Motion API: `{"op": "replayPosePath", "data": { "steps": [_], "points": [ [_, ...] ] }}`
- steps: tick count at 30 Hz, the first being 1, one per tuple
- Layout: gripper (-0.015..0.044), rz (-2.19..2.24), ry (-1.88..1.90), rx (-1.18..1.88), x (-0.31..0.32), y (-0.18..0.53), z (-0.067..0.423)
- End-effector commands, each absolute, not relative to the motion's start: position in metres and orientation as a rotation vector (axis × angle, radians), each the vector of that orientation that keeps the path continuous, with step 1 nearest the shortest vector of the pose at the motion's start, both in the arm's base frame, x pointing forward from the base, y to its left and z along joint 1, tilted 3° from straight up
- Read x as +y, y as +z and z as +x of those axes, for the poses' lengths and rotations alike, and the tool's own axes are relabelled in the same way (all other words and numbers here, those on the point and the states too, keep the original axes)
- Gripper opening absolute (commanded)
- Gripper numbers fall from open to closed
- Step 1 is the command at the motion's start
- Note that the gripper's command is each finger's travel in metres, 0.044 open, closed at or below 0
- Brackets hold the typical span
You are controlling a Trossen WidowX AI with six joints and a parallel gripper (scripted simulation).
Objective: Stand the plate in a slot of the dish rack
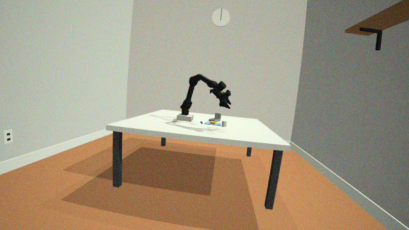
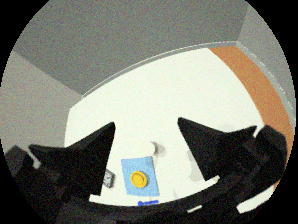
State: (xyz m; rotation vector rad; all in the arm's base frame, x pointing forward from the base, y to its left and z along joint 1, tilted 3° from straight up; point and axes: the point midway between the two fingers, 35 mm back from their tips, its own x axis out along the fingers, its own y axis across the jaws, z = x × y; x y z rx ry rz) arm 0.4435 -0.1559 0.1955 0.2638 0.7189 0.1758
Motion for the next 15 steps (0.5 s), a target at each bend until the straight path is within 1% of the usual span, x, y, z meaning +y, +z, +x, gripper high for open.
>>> {"op": "replayPosePath", "data": {
  "steps": [1, 15],
  "points": [
    [0.04, 0.239, 0.149, 0.837, -0.139, 0.17, 0.433],
    [0.04, 0.077, 0.088, 1.223, -0.09, 0.102, 0.379]
  ]
}}
